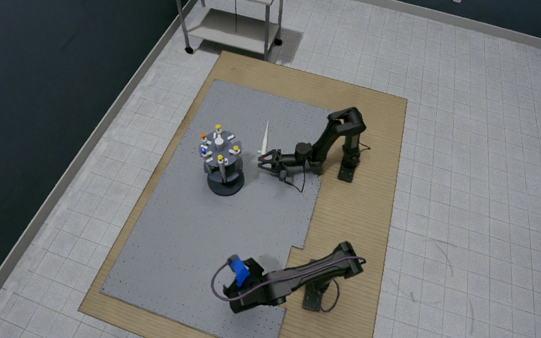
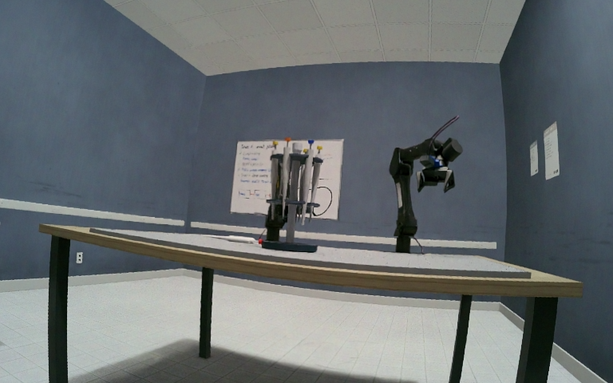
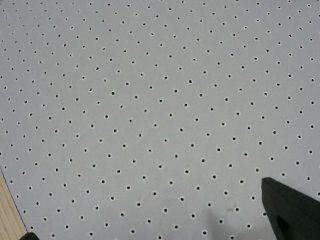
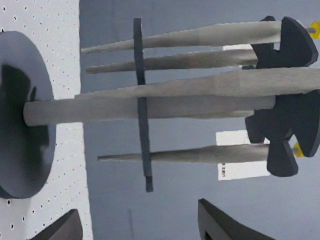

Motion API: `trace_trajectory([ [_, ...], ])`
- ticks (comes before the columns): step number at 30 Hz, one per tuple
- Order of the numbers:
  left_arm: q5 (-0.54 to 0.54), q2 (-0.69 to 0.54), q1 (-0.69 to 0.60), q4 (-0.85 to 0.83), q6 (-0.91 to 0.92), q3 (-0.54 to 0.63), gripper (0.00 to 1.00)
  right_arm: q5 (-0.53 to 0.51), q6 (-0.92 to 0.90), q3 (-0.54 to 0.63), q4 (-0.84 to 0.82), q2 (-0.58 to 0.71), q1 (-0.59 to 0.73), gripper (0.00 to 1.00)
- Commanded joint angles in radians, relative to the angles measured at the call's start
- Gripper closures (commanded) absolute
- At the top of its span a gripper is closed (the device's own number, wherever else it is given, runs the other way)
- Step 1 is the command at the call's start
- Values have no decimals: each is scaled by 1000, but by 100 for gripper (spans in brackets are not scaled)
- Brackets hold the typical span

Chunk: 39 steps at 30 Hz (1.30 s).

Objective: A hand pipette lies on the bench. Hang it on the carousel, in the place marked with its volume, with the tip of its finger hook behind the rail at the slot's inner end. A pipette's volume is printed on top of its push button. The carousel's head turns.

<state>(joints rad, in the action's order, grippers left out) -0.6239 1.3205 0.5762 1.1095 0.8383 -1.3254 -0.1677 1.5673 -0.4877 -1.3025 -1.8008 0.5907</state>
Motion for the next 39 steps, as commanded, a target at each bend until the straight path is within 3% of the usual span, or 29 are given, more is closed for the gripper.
trace_trajectory([
  [1,-20,-5,6,-13,9,-14,0,-25,-68,50,44,85,-22,0],
  [7,-20,-5,6,-13,9,-14,0,-23,-256,90,230,308,-84,0],
  [9,-20,-5,6,-13,9,-14,0,-23,-256,90,230,308,-84,0],
  [17,-20,-5,6,-13,9,-14,0,6,-508,107,638,643,-206,0],
  [24,-20,-5,6,-13,9,-14,0,105,-671,71,964,870,-368,0],
  [26,-20,-5,6,-13,9,-14,0,105,-671,71,964,870,-368,0],
  [27,-20,-5,6,-13,9,-14,0,147,-706,35,1086,880,-411,0],
  [33,-20,-5,6,-13,9,-14,0,302,-821,-103,1395,936,-606,0],
  [39,-20,-5,6,-13,9,-14,0,476,-869,-264,1646,905,-826,0],
])
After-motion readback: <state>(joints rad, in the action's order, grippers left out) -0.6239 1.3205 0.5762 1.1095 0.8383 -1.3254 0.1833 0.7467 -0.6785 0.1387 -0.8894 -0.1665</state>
